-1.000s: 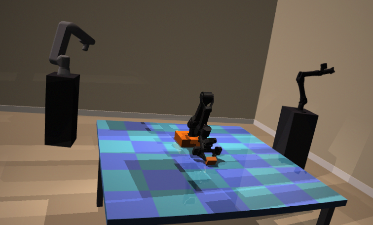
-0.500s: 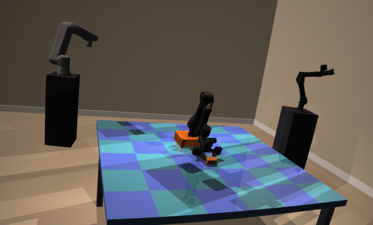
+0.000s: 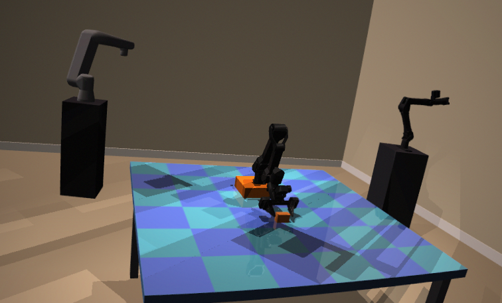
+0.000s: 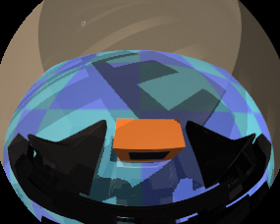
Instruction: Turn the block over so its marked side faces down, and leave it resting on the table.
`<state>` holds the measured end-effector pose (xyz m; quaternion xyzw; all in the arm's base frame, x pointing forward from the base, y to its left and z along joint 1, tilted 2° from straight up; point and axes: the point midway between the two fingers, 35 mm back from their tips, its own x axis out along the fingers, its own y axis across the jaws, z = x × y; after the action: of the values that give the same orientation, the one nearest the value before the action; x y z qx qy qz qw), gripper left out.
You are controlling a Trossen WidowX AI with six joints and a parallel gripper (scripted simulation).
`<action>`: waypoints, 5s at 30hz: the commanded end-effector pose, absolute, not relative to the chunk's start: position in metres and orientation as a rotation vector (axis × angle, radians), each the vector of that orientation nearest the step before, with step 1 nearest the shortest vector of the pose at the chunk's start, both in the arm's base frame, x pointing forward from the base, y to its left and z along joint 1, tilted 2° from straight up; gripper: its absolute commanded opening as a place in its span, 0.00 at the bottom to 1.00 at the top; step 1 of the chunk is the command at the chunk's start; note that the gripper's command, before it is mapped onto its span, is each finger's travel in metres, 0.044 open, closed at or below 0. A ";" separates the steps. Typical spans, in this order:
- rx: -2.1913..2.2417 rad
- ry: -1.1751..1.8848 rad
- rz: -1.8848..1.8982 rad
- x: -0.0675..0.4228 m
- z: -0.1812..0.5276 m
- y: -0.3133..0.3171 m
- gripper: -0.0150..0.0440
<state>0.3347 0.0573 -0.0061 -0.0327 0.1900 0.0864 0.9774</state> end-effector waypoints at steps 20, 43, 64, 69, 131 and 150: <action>-0.070 0.380 0.179 0.335 -0.006 0.058 1.00; -0.103 0.790 0.165 0.349 0.024 0.062 1.00; -0.123 0.973 0.156 0.315 0.066 0.057 1.00; -0.133 1.092 0.151 0.326 0.072 0.059 1.00; -0.170 1.522 0.124 0.354 0.011 0.061 0.70; -0.171 1.522 0.124 0.354 0.012 0.061 0.45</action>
<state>0.3531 0.0615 0.0108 -0.0758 0.6891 0.0559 0.7185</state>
